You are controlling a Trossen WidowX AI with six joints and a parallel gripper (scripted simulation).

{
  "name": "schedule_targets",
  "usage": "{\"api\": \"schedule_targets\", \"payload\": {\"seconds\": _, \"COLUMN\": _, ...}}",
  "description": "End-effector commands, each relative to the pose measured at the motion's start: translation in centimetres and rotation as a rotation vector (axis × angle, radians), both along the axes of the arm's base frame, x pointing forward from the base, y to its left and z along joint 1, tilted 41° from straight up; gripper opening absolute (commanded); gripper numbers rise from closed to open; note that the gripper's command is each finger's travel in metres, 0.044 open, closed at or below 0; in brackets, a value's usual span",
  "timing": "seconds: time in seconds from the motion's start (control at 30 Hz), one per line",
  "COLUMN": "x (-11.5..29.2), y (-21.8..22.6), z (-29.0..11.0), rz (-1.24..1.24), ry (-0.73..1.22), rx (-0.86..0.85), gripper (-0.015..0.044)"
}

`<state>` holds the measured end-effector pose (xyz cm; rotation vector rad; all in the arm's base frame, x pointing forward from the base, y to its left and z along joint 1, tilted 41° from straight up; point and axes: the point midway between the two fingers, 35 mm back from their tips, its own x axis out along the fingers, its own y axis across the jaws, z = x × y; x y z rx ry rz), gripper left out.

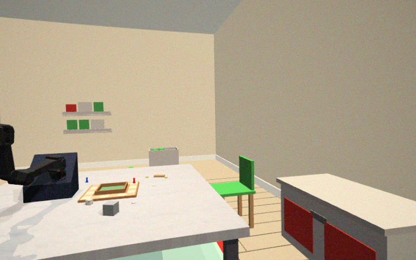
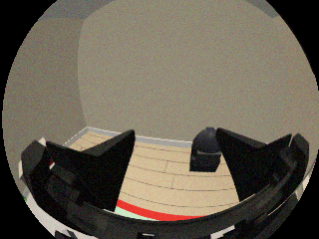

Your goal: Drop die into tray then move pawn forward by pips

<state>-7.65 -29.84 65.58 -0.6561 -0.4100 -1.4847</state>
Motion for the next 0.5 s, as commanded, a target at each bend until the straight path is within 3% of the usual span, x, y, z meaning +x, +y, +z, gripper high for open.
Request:
{"api": "schedule_targets", "payload": {"seconds": 0.0, "x": 0.0, "y": 0.3, "z": 0.1, "rz": 0.001, "ry": -0.002, "rx": -0.007, "gripper": 0.0374}}
{"api": "schedule_targets", "payload": {"seconds": 0.13, "x": 0.5, "y": 5.5, "z": 2.6, "rz": 0.033, "ry": -0.020, "rx": -0.148, "gripper": 0.0275}}
{"api": "schedule_targets", "payload": {"seconds": 0.47, "x": 7.4, "y": 20.0, "z": 5.7, "rz": 0.202, "ry": 0.086, "rx": -0.476, "gripper": 0.0275}}
